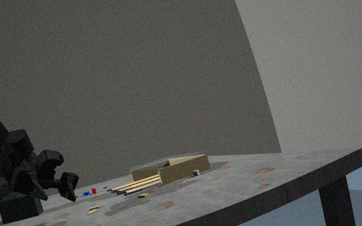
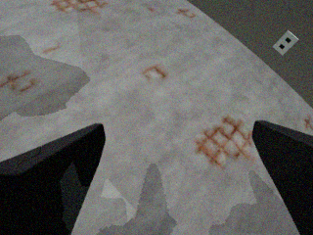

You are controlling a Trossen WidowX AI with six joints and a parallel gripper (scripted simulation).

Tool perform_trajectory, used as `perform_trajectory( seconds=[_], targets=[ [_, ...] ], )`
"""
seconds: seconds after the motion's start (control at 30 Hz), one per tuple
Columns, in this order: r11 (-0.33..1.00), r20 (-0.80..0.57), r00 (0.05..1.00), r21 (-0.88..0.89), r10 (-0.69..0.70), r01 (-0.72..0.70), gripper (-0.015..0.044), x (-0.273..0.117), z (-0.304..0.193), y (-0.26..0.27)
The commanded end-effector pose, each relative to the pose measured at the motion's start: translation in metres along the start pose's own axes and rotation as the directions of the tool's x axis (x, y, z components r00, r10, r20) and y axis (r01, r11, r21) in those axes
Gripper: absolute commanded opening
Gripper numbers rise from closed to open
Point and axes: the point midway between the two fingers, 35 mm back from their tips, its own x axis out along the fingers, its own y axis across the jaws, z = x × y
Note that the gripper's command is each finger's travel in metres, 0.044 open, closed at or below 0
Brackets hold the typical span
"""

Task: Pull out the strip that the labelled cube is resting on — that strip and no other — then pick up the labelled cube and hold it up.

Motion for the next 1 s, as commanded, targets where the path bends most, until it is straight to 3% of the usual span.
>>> perform_trajectory(
  seconds=[0.0,0.23,0.5,0.87,0.97],
  targets=[
    [0.983,0.007,0.985,0.053,0.175,-0.175,0.0400,-0.009,0.021,0.066],
    [0.911,0.003,0.913,0.060,0.409,-0.408,0.0400,-0.054,0.051,0.161],
    [0.796,0.001,0.796,-0.027,0.605,-0.604,0.0400,-0.139,0.073,0.244],
    [0.644,0.041,0.658,-0.257,0.752,-0.721,0.0400,-0.279,0.076,0.297],
    [0.636,0.047,0.650,-0.273,0.758,-0.722,0.0400,-0.287,0.075,0.298]
  ],
)
